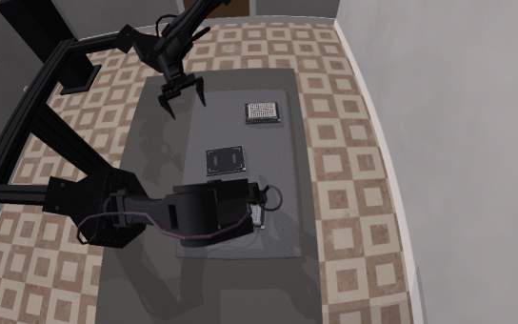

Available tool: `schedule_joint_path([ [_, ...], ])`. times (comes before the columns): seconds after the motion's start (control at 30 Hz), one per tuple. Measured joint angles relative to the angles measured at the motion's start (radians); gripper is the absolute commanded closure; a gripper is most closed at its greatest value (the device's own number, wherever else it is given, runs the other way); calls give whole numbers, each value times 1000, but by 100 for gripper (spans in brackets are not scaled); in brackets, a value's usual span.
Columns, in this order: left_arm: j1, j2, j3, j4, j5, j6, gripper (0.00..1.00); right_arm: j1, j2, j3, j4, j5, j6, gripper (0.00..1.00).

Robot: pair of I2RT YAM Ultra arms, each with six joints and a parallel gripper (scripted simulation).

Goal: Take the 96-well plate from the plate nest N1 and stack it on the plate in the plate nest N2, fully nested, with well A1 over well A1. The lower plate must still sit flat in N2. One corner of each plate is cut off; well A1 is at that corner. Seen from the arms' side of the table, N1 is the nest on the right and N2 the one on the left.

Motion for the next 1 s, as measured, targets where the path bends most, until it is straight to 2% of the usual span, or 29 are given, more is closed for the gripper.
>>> schedule_joint_path([
  [0.23,0,0,0,0,0,0,0,27,44,129,-193,82,209,0],
  [0.43,0,0,0,0,0,0,0,41,84,238,-312,105,324,0],
  [1.0,0,0,0,0,0,0,0,39,137,266,-360,107,366,0],
])
